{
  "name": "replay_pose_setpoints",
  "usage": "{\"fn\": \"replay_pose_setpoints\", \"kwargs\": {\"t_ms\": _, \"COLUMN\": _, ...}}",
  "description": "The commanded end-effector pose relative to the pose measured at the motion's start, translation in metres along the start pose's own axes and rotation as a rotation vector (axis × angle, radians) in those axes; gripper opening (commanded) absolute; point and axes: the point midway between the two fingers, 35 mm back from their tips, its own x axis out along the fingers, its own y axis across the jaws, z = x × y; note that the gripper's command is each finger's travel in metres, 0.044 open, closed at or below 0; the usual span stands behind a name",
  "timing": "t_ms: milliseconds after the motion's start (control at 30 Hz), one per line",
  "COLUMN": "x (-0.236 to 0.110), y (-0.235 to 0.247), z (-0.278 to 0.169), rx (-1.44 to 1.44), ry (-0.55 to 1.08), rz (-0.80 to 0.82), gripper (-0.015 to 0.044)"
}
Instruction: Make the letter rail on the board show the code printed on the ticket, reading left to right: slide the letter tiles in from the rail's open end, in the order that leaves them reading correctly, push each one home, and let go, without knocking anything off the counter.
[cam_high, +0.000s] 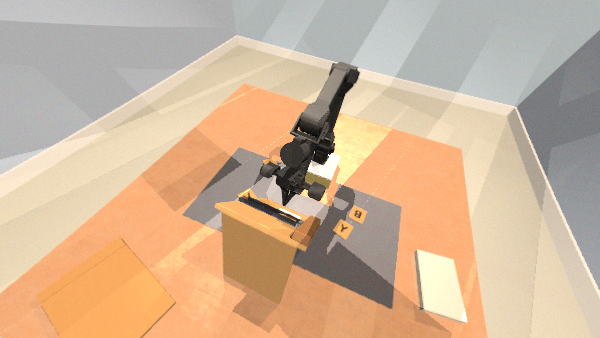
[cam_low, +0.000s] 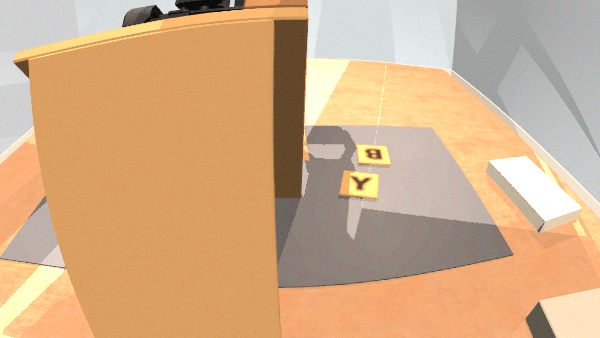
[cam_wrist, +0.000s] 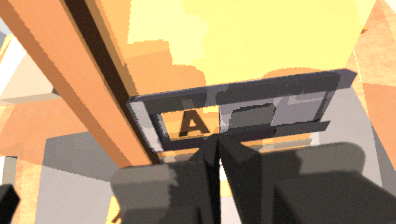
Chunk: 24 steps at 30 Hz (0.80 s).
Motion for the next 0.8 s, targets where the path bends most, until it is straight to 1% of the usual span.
{"fn": "replay_pose_setpoints", "kwargs": {"t_ms": 0, "x": 0.0036, "y": -0.0086, "z": 0.0041, "rx": -0.004, "ry": 0.188, "rz": 0.015, "gripper": 0.0}}
{"fn": "replay_pose_setpoints", "kwargs": {"t_ms": 100, "x": 0.0028, "y": -0.0146, "z": 0.0062, "rx": -0.001, "ry": 0.301, "rz": 0.027, "gripper": 0.0}}
{"fn": "replay_pose_setpoints", "kwargs": {"t_ms": 167, "x": 0.0025, "y": -0.0159, "z": 0.0065, "rx": 0.0, "ry": 0.326, "rz": 0.03, "gripper": 0.0}}
{"fn": "replay_pose_setpoints", "kwargs": {"t_ms": 767, "x": 0.0065, "y": -0.0154, "z": 0.0078, "rx": 0.0, "ry": 0.326, "rz": 0.03, "gripper": 0.0}}
